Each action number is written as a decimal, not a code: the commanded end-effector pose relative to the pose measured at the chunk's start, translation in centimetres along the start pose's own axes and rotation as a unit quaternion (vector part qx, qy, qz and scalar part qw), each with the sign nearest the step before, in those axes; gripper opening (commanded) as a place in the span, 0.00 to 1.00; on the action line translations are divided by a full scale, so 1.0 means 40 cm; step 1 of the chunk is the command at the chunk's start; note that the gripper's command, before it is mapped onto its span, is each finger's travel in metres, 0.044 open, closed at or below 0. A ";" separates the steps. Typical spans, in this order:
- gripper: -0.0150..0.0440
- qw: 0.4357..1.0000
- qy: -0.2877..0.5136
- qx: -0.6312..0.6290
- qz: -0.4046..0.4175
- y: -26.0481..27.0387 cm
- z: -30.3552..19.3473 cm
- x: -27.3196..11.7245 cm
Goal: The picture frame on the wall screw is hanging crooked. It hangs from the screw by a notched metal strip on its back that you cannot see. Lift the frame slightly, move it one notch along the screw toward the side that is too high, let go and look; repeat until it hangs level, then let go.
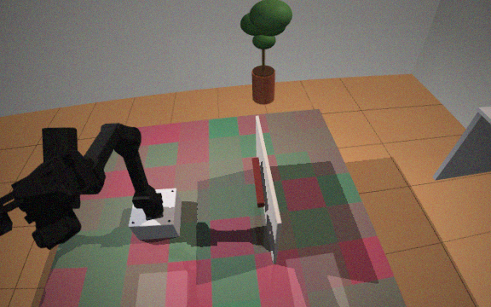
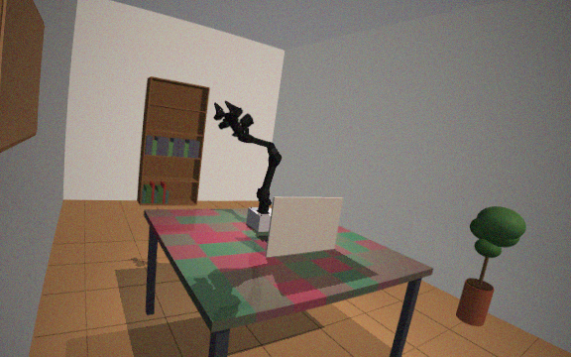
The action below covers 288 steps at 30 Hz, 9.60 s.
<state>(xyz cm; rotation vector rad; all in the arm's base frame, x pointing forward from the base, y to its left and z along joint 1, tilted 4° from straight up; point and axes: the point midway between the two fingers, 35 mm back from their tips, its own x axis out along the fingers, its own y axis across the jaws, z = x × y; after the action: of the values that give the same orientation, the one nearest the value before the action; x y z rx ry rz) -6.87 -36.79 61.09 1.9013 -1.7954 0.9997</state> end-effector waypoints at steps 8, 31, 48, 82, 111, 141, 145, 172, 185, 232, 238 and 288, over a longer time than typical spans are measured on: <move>0.69 0.918 -0.077 0.389 -0.028 -0.185 0.072 -0.091; 0.69 0.345 -0.256 0.900 0.077 -0.480 0.160 -0.398; 0.69 -0.124 -0.304 0.911 0.251 -0.592 0.192 -0.651; 0.69 -0.699 -0.055 0.336 0.629 -0.642 0.255 -1.191; 0.69 -0.712 -0.003 0.257 0.653 -0.637 0.263 -1.246; 0.69 -0.712 -0.003 0.257 0.653 -0.637 0.263 -1.246; 0.69 -0.712 -0.003 0.257 0.653 -0.637 0.263 -1.246; 0.69 -0.712 -0.003 0.257 0.653 -0.637 0.263 -1.246; 0.69 -0.712 -0.003 0.257 0.653 -0.637 0.263 -1.246; 0.69 -0.710 -0.002 0.258 0.655 -0.713 0.402 -1.363; 0.69 -0.709 0.000 0.258 0.656 -0.756 0.443 -1.380; 0.69 -0.713 -0.005 0.256 0.652 -0.891 0.569 -1.421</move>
<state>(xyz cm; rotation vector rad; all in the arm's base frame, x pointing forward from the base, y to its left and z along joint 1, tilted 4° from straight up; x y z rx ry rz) 35.28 -5.65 13.79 2.0171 -0.2455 -0.0610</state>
